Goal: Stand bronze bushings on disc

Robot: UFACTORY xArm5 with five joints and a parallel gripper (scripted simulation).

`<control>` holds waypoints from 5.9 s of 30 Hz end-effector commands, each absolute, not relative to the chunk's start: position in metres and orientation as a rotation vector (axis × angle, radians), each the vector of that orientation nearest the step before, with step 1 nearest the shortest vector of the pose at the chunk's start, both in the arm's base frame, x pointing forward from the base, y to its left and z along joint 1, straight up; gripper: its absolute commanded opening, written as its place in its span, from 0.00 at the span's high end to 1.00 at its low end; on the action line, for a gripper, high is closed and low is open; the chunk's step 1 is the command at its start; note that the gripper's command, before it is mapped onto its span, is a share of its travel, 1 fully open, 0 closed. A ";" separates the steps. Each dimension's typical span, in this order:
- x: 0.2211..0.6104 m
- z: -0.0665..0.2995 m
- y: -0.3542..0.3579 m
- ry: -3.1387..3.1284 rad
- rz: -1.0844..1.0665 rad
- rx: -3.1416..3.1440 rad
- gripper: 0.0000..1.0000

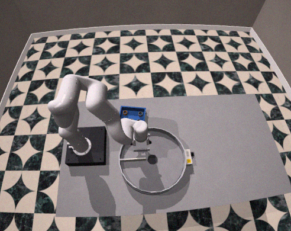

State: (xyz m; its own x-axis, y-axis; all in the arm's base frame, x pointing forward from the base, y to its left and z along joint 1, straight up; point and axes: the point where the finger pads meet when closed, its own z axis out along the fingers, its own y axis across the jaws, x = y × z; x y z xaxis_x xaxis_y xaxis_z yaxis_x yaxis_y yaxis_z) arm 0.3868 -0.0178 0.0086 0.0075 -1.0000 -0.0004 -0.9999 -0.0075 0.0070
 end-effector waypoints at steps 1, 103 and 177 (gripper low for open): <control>0.388 0.010 -0.018 -2.212 -0.004 2.228 0.58; 0.303 0.075 0.238 -1.537 -0.001 2.739 0.59; 0.293 0.005 0.266 -1.470 -0.001 2.775 0.59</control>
State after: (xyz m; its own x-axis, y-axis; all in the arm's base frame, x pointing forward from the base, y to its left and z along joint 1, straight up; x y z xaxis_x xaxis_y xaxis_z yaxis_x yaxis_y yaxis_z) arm 0.2915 0.2647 0.0048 0.5618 -0.8273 0.0007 -0.8273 -0.5617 0.0048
